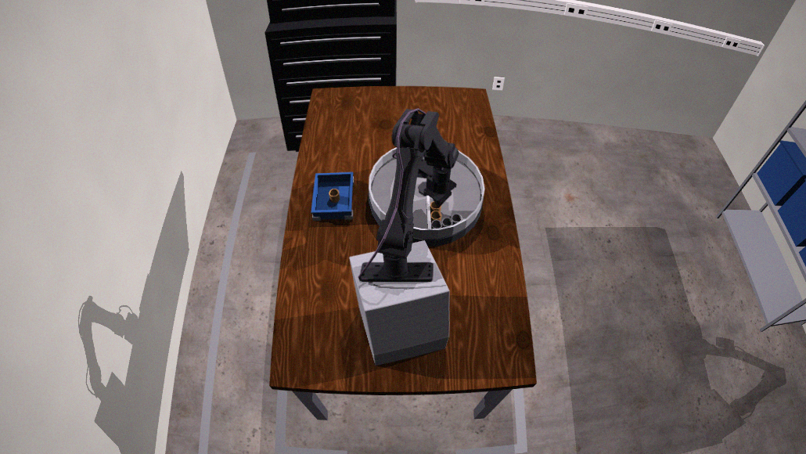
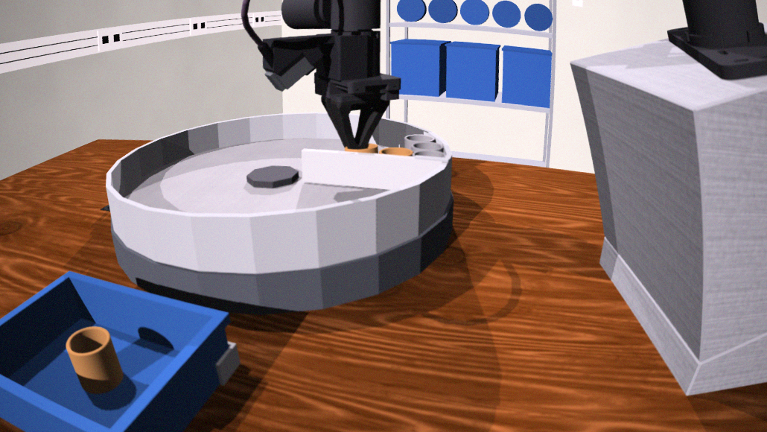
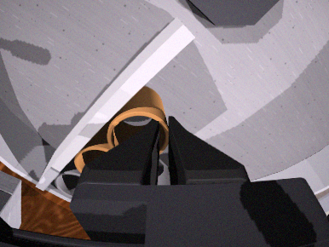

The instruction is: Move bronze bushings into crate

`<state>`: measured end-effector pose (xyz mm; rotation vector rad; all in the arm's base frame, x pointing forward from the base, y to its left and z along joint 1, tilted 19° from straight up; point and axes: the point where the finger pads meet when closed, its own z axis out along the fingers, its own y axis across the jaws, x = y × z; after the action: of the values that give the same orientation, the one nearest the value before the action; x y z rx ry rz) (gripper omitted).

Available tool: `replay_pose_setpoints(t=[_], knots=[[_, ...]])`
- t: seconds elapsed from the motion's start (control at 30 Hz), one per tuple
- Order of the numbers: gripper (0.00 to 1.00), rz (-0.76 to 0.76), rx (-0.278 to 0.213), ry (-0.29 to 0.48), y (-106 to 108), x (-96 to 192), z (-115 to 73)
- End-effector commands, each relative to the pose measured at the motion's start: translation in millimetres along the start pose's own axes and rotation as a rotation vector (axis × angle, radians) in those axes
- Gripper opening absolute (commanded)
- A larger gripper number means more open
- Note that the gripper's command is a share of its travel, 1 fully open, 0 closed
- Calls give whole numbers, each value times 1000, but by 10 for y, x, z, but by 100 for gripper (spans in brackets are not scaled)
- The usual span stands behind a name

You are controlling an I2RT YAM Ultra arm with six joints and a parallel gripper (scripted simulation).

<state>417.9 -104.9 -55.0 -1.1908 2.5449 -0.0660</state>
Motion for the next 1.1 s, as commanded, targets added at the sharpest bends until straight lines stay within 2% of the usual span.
replay_pose_setpoints(t=[0.0,0.13,0.33,0.4,0.5,0.63,1.07], knots=[[0,18,-9,-11,19,1,-122],[0,11,-20,-6,63,35,-214],[0,10,-16,-8,49,29,-493],[0,10,-16,-8,49,29,-493],[0,3,18,-21,-91,-37,-699],[0,2,20,-21,-96,-39,-831],[0,1,20,-21,-92,-43,-866]])
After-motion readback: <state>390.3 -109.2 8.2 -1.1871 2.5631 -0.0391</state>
